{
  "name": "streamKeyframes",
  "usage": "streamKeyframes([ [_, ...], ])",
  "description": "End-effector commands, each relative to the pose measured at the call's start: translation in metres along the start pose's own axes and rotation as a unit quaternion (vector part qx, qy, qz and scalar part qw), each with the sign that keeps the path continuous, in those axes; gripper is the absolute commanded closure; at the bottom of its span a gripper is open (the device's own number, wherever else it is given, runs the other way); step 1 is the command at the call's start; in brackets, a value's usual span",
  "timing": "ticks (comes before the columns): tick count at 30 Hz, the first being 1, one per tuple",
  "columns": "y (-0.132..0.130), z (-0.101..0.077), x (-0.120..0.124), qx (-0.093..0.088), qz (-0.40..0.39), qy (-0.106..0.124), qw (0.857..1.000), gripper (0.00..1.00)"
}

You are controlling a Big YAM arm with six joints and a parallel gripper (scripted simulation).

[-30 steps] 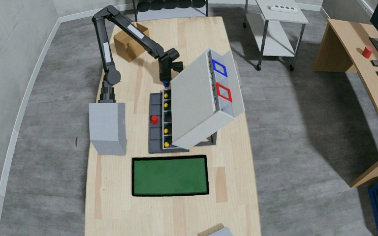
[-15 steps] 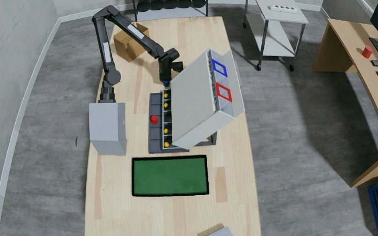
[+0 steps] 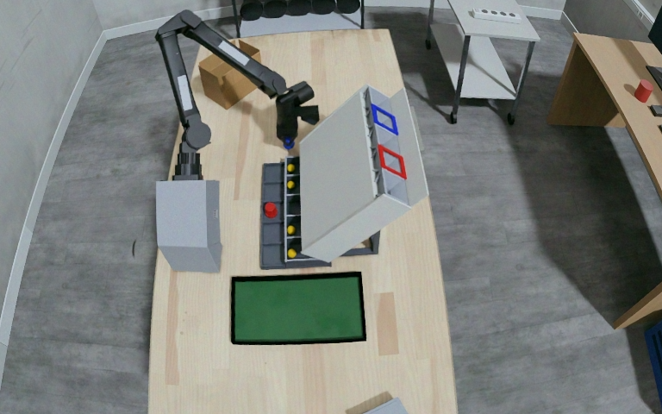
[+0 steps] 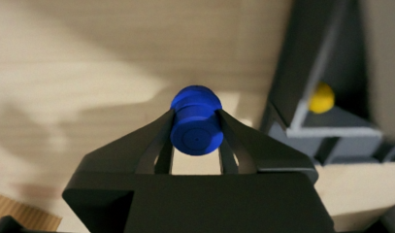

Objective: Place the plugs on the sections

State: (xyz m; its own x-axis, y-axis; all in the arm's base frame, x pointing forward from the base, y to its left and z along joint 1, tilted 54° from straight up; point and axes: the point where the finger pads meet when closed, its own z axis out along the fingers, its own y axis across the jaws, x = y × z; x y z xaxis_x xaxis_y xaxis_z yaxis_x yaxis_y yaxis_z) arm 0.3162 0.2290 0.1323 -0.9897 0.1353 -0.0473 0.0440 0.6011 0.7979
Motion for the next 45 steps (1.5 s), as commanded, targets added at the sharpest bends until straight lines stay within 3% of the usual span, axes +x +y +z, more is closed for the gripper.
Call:
streamKeyframes([
  [1,0.008,-0.039,-0.011,-0.003,-0.022,-0.02,1.0,1.0],
  [8,0.007,-0.093,-0.01,-0.003,-0.022,-0.02,1.0,1.0],
  [45,0.007,-0.094,-0.011,-0.005,0.007,-0.015,1.0,1.0],
])
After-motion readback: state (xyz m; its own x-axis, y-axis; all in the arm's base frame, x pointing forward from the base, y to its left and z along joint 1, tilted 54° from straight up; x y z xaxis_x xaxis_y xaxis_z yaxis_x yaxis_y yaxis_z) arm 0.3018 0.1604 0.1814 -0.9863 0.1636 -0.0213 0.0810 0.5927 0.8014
